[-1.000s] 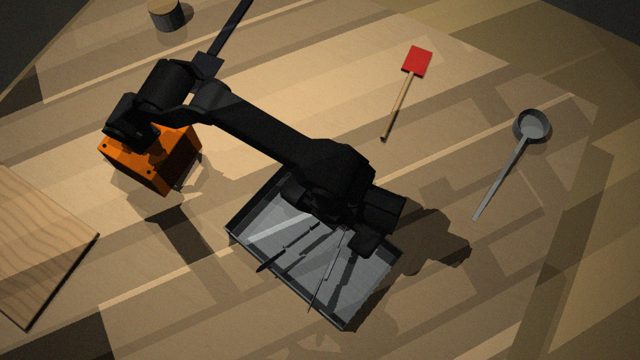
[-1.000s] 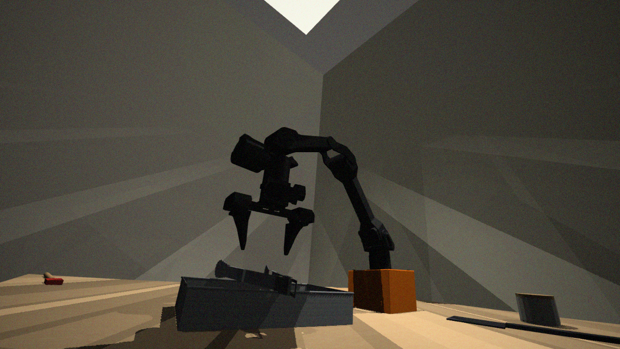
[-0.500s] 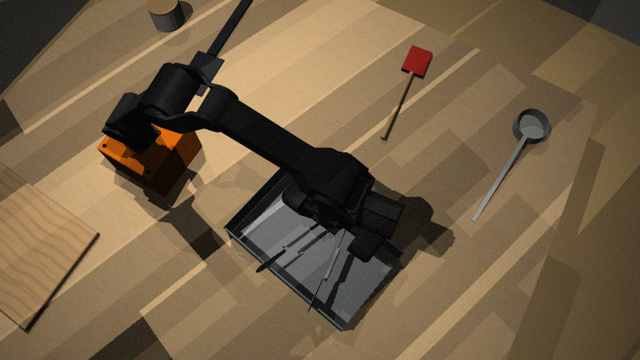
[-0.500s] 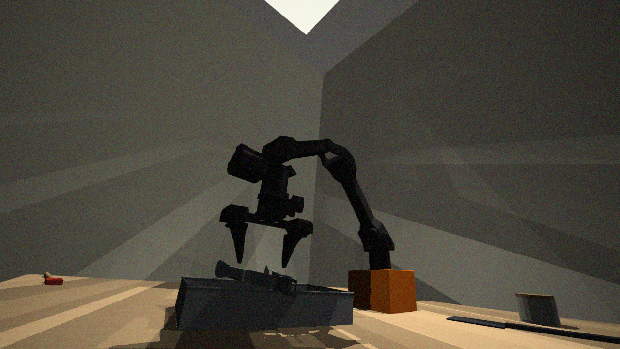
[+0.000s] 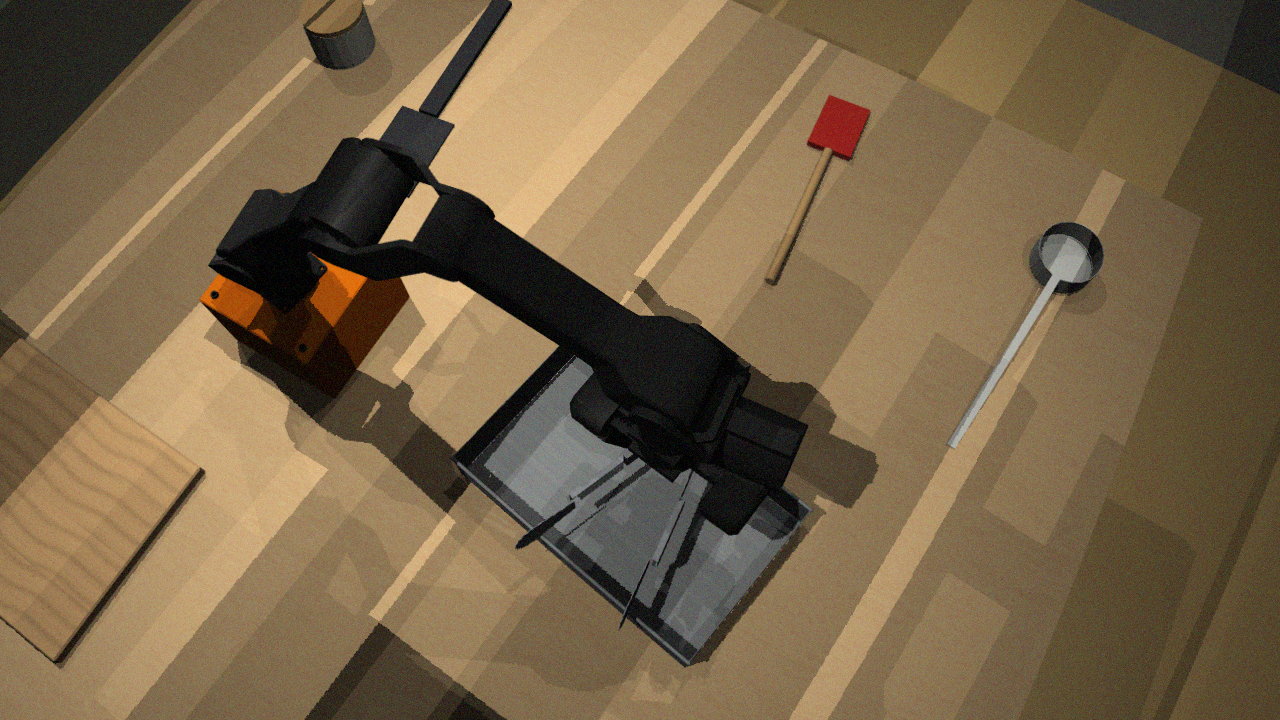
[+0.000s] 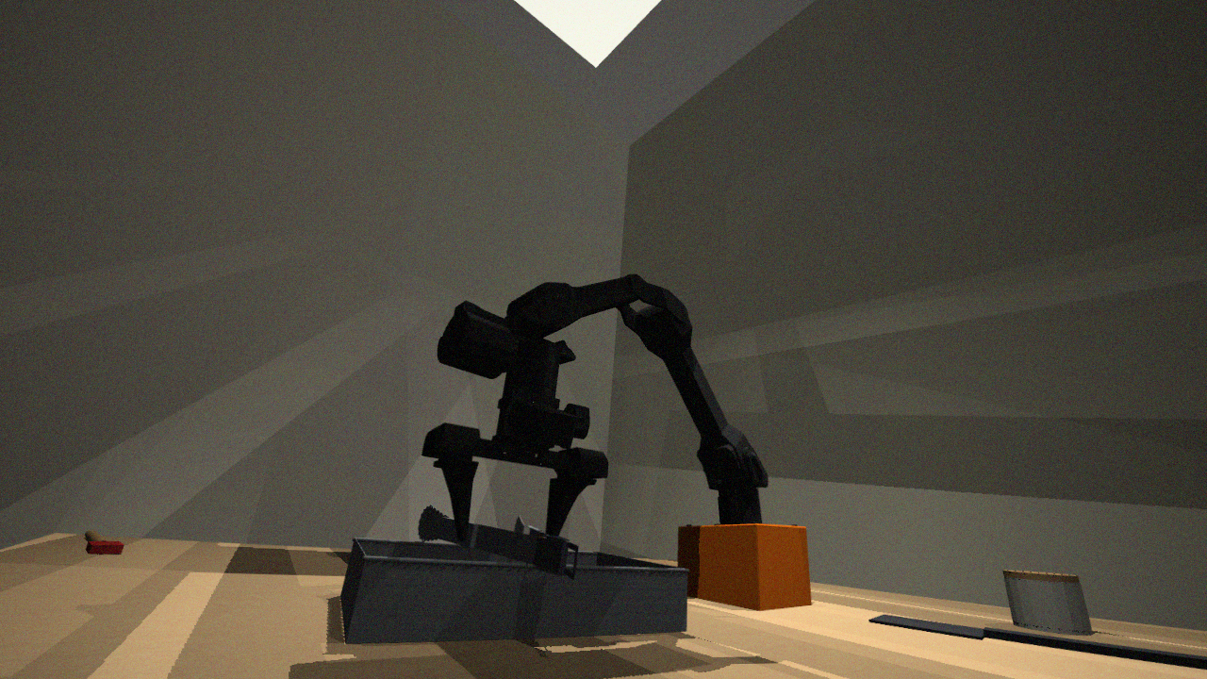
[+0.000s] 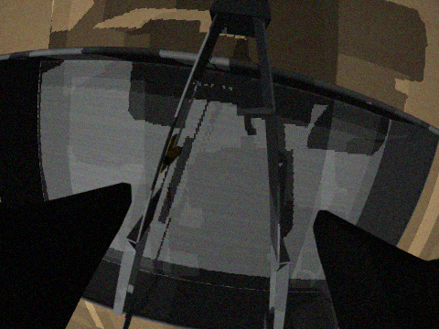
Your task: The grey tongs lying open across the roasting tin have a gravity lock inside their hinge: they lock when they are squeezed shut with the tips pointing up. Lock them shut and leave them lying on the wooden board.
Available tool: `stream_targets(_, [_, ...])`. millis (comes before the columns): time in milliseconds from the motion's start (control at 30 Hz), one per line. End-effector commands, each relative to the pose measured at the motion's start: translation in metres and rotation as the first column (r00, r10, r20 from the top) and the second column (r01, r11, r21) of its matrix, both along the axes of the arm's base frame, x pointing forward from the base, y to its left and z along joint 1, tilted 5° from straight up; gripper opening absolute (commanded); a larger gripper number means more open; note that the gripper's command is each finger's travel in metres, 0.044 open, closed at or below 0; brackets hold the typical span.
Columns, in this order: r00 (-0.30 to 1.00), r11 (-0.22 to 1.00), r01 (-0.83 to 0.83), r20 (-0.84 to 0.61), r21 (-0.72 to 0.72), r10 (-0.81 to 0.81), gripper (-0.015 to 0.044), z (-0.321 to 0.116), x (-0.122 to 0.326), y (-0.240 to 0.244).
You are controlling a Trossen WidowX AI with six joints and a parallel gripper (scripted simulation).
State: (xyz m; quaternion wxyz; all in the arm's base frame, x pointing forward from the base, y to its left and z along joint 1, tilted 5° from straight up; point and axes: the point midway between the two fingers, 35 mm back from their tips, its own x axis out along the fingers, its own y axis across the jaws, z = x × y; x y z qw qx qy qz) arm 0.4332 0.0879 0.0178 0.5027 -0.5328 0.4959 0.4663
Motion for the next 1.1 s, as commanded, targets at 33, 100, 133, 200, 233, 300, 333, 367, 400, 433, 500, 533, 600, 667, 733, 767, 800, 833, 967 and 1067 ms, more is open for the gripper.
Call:
stream_targets(33, [1.0, 1.0, -0.004, -0.007, -0.006, 0.004, 0.044, -0.011, -0.001, -0.001])
stream_targets(100, [1.0, 1.0, -0.004, -0.007, -0.006, 0.004, 0.044, -0.015, -0.001, -0.002])
stream_targets(133, [1.0, 1.0, -0.004, -0.007, -0.006, 0.004, 0.044, -0.016, -0.001, -0.002])
stream_targets(200, [1.0, 1.0, -0.004, -0.007, -0.006, 0.004, 0.044, -0.02, -0.001, -0.002])
stream_targets(233, [1.0, 1.0, -0.004, -0.007, -0.006, 0.004, 0.044, -0.021, -0.001, -0.002])
stream_targets(300, [1.0, 1.0, -0.004, -0.007, -0.006, 0.004, 0.044, -0.025, -0.001, -0.002])
stream_targets(333, [1.0, 1.0, -0.004, -0.007, -0.006, 0.004, 0.044, -0.026, -0.001, -0.002])
stream_targets(367, [1.0, 1.0, -0.004, -0.008, -0.006, 0.004, 0.044, -0.028, -0.001, -0.003])
stream_targets(400, [1.0, 1.0, -0.004, -0.008, -0.006, 0.004, 0.044, -0.03, -0.001, -0.003])
stream_targets(433, [1.0, 1.0, -0.004, -0.008, -0.006, 0.004, 0.044, -0.031, -0.001, -0.003])
stream_targets(500, [1.0, 1.0, -0.004, -0.008, -0.006, 0.004, 0.044, -0.034, -0.002, -0.003])
stream_targets(533, [1.0, 1.0, -0.004, -0.008, -0.006, 0.004, 0.044, -0.036, -0.002, -0.003])
stream_targets(600, [1.0, 1.0, -0.004, -0.008, -0.006, 0.004, 0.044, -0.039, -0.002, -0.004])
stream_targets(667, [1.0, 1.0, -0.004, -0.008, -0.006, 0.004, 0.044, -0.041, -0.002, -0.004])
stream_targets(733, [1.0, 1.0, -0.004, -0.008, -0.006, 0.004, 0.044, -0.042, -0.002, -0.004])
stream_targets(767, [1.0, 1.0, -0.004, -0.008, -0.006, 0.004, 0.044, -0.042, -0.002, -0.004])
stream_targets(800, [1.0, 1.0, 0.0, -0.004, -0.001, 0.0, 0.0414, -0.038, -0.001, -0.003])
stream_targets(833, [1.0, 1.0, 0.0, -0.004, -0.001, 0.0, 0.0387, -0.038, -0.001, -0.003])
stream_targets(967, [1.0, 1.0, 0.0, -0.004, -0.001, 0.0, 0.0322, -0.038, -0.001, -0.003])
stream_targets(1067, [1.0, 1.0, 0.0, -0.004, -0.001, 0.0, 0.0302, -0.038, -0.001, -0.003])
